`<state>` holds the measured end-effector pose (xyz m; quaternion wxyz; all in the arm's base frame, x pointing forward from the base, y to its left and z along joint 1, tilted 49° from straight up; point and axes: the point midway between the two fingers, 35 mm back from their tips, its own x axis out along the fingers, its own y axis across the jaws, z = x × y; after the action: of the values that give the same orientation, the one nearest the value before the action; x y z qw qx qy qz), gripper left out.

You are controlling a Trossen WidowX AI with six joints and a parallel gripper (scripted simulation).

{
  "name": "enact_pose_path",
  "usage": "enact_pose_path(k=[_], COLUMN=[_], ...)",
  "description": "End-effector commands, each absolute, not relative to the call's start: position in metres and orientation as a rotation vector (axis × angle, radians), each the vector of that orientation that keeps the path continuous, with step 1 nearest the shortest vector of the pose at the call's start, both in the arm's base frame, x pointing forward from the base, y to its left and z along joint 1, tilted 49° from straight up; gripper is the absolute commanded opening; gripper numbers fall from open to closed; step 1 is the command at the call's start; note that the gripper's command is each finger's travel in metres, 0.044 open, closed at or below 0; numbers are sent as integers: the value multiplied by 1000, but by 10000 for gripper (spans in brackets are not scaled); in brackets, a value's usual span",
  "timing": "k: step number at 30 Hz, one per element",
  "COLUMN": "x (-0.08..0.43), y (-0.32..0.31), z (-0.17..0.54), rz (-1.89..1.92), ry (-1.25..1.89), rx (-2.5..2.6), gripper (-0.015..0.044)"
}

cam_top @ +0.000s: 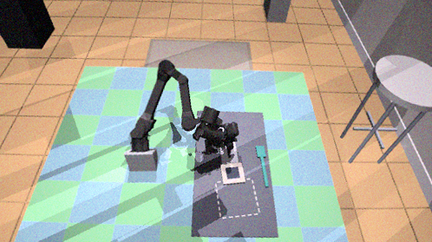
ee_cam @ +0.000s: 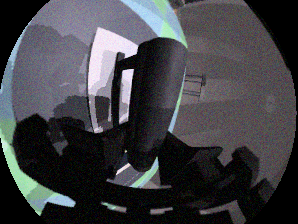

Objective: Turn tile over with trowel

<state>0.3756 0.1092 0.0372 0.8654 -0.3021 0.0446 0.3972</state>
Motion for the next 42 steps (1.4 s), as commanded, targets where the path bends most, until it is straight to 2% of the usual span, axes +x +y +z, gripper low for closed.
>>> enact_pose_path(k=[1,20,42], x=[377,381,386], y=[103,84,51], z=[31,9,25], rz=[829,829,814], ry=[98,95,124], rx=[-632,-635,-740], gripper=[0,0,0])
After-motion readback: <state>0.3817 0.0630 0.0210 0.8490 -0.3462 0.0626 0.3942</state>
